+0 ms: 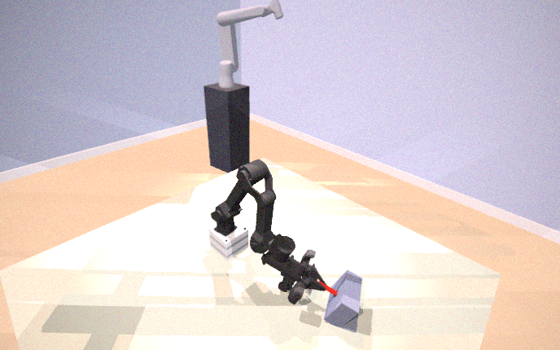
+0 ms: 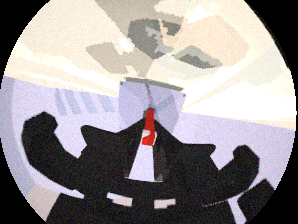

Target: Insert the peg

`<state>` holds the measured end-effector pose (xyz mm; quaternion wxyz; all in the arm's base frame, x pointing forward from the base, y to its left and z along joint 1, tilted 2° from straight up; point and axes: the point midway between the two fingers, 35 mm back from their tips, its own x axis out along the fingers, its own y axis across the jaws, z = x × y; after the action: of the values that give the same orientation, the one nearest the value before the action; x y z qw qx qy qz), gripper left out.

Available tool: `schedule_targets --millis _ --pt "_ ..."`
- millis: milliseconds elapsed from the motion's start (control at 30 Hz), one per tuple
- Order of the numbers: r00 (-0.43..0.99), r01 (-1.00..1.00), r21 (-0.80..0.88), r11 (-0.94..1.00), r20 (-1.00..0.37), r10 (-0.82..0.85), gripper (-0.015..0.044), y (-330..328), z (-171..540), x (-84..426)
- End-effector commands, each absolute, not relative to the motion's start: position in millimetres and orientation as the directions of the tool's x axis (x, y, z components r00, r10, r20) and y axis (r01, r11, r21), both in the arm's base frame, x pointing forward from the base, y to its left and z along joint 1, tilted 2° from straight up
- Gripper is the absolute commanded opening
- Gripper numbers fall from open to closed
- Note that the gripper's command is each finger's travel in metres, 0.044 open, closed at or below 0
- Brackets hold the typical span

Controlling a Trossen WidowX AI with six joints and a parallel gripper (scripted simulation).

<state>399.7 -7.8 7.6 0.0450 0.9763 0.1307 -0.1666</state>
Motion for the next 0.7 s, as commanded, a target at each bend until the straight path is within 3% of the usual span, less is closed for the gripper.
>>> schedule_targets --millis 0,667 --pt "0.913 0.268 0.041 -0.963 -0.331 0.24 0.0 -7.5 8.6 402.6" --pt "0.913 0.268 0.041 -0.963 -0.331 0.24 0.0 -5.4 6.8 406.9"
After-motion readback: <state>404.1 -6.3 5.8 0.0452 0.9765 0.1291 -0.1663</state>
